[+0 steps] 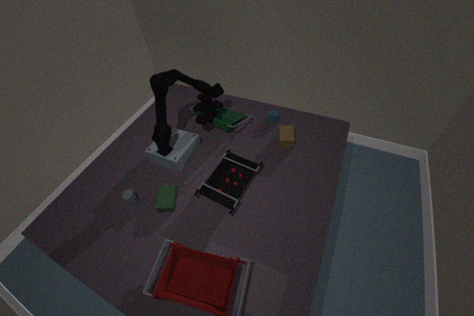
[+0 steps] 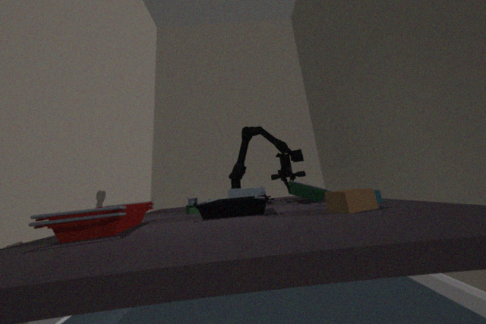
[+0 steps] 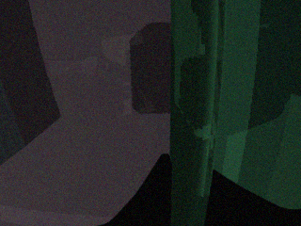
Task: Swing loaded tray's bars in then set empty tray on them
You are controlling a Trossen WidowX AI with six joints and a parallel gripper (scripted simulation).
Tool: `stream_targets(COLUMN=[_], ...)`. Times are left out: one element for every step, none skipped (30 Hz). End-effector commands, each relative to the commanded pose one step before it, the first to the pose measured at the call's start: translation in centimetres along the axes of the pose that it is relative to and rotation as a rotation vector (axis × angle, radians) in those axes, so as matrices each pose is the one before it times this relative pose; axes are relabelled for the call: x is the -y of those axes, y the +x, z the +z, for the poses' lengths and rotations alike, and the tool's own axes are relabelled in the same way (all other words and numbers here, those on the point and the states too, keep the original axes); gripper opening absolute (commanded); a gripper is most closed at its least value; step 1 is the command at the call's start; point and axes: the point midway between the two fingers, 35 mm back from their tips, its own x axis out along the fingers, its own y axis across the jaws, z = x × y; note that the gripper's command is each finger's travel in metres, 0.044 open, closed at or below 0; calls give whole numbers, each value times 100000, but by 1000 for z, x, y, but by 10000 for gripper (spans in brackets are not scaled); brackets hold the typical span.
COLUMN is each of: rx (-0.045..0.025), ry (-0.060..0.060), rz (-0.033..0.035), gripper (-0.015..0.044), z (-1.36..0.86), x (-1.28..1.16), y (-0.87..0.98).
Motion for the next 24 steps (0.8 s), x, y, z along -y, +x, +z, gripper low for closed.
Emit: stream_targets(rx=[-80, -1, 0, 0, 0, 0, 0, 0, 0, 0, 0, 0, 0, 0, 0, 0, 0, 0, 0, -1, -2, -2, -3, -4], ry=[84, 0, 0, 0, 0, 0, 0, 0, 0, 0, 0, 0, 0, 0, 0, 0, 0, 0, 0, 0, 0, 0, 0, -1], rz=[1457, 2, 1, 0, 0, 0, 0, 0, 0, 0, 0, 0, 0, 0, 0, 0, 0, 0, 0, -3, -5, -7, -9, -11], gripper=[0, 0, 0, 0, 0, 0, 0, 0, 0, 0, 0, 0, 0, 0, 0, 0, 0, 0, 0, 0, 0, 0, 0, 0], z=[3, 10, 3, 0, 0, 0, 0, 0, 0, 0, 0, 0, 0, 0, 0, 0, 0, 0, 0, -6, -13, -18, -22, -26], x=[-479, -44, -16, 0, 0, 0, 0, 0, 0, 0, 0, 0, 0, 0, 0, 0, 0, 0, 0, 31, 61, 86, 110, 131], y=[-2773, -352, -117, 0, 0, 0, 0, 0, 0, 0, 0, 0, 0, 0, 0, 0, 0, 0, 0, -82, -168, -242, -319, -399])
